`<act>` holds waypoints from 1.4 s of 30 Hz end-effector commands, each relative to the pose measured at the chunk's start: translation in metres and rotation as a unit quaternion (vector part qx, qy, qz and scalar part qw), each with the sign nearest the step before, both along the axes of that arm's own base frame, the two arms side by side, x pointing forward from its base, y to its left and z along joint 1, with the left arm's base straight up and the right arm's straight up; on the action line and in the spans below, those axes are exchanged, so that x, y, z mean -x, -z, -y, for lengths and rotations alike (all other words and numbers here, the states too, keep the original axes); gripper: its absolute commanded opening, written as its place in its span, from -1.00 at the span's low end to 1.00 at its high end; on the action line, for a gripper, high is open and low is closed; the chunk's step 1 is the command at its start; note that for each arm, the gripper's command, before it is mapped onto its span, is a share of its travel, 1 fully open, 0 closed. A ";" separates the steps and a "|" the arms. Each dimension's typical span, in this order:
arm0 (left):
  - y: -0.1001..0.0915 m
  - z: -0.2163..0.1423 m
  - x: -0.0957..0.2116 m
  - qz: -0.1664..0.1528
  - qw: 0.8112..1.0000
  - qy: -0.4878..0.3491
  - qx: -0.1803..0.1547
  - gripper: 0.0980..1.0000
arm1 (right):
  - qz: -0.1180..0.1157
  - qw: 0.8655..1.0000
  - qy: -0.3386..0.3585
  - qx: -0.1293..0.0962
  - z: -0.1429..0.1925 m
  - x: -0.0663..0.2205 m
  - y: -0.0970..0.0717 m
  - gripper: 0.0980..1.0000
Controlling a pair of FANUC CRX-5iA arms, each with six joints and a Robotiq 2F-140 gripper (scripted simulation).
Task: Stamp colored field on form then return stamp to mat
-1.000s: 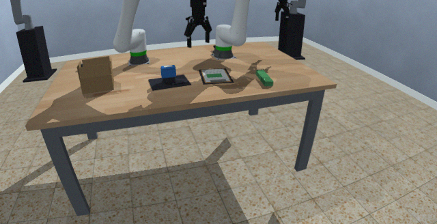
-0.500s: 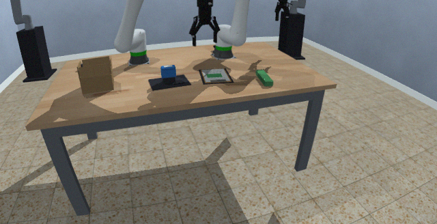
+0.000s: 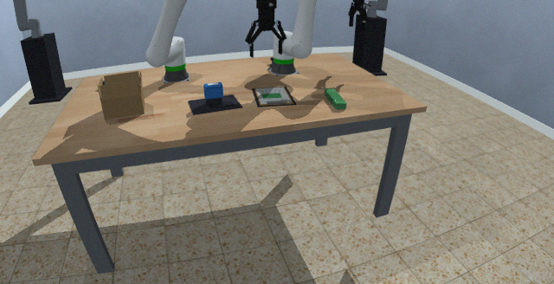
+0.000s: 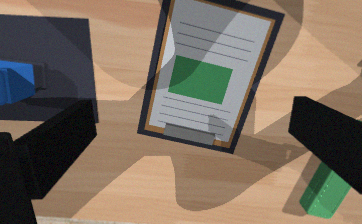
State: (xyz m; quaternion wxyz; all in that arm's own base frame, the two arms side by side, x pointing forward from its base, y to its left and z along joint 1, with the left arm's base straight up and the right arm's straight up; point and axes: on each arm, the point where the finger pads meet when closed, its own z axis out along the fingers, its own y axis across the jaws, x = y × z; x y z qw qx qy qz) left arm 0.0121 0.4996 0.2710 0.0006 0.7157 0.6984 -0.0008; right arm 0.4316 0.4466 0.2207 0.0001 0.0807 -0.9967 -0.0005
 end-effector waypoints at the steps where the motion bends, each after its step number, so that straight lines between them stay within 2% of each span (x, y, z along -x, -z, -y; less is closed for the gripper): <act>1: -0.001 0.000 0.000 0.000 1.000 0.000 -0.001 1.00 | 0.001 1.000 0.025 0.000 -0.009 0.004 -0.001 1.00; 22: -0.001 0.000 0.000 0.000 1.000 0.000 -0.001 1.00 | 0.001 0.995 0.098 0.000 -0.035 0.016 0.001 1.00; 42: -0.001 0.000 0.000 0.000 1.000 0.000 -0.001 1.00 | 0.001 0.993 0.118 0.000 -0.042 0.020 0.002 1.00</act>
